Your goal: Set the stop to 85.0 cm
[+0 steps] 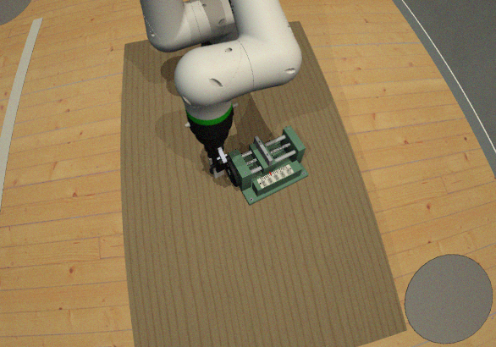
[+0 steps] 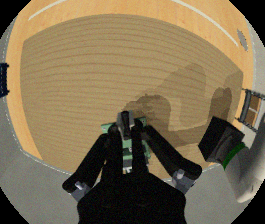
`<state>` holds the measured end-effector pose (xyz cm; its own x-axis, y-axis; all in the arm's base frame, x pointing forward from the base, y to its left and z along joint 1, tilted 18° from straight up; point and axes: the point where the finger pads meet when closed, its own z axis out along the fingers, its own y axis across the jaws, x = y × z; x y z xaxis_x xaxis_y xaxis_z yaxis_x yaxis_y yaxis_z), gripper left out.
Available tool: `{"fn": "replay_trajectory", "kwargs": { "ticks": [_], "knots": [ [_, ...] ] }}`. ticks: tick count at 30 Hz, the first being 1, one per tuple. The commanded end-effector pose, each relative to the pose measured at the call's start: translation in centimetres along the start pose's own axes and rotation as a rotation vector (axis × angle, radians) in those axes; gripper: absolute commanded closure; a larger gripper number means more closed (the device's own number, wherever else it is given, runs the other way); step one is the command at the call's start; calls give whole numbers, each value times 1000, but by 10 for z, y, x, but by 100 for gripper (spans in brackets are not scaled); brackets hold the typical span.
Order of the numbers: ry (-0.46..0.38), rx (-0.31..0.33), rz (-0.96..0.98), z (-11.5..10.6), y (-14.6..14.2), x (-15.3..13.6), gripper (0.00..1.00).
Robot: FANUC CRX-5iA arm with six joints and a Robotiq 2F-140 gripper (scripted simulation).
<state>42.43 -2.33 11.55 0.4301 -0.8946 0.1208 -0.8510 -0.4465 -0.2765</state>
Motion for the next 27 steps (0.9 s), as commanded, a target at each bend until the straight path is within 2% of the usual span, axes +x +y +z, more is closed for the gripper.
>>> {"fn": "replay_trajectory", "kwargs": {
  "ticks": [1, 12, 27],
  "knots": [
    [0, 1, 0, -2, -8, 0, 96],
    [0, 1, 0, 3, -27, 0, 96],
    [0, 1, 0, 24, -42, 0, 96]
  ]
}}
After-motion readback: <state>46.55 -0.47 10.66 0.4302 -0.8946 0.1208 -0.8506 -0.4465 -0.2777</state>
